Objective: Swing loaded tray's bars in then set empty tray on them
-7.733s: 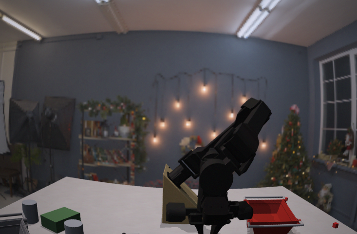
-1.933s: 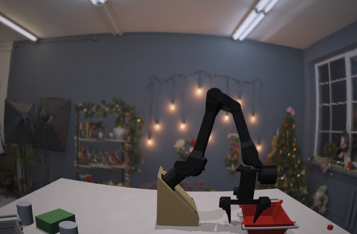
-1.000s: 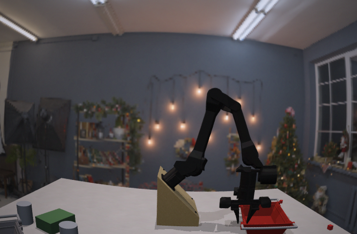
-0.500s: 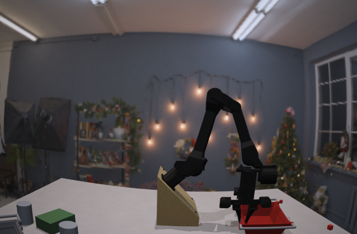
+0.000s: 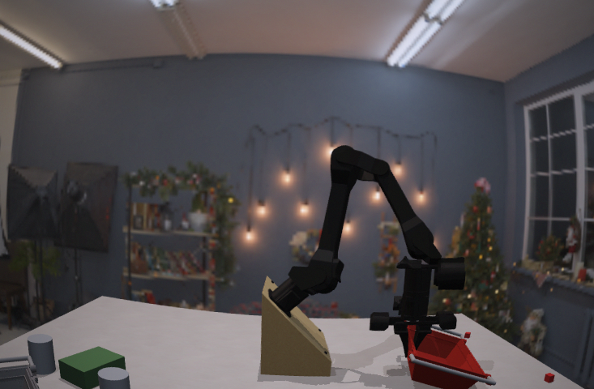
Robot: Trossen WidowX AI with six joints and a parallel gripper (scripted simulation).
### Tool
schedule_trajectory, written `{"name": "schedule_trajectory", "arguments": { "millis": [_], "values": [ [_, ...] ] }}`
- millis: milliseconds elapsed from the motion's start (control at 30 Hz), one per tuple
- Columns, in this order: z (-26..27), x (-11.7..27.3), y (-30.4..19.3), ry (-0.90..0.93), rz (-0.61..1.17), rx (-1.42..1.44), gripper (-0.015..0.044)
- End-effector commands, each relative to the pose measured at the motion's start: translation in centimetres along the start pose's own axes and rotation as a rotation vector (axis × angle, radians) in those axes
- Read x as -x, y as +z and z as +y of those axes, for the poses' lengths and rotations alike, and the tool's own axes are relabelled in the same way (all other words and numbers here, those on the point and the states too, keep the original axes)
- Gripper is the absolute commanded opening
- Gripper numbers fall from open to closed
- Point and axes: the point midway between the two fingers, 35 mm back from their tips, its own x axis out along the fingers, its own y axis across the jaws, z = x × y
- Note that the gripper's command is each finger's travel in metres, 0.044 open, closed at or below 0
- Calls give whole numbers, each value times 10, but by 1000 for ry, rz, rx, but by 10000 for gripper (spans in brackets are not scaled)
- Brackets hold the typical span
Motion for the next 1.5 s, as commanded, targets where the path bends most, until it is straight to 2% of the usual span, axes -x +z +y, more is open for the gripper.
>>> {"name": "schedule_trajectory", "arguments": {
  "millis": [0, 167, 533, 1233, 1467],
  "values": [
    [5, 21, 0, 16, 4, -3, 0],
    [7, 42, 2, 15, 5, -3, 0],
    [1, 52, 1, 17, 5, -2, 0],
    [-42, 135, 1, 17, 8, 1, 0],
    [-43, 138, 1, 16, 8, 0, 0]
  ]
}}
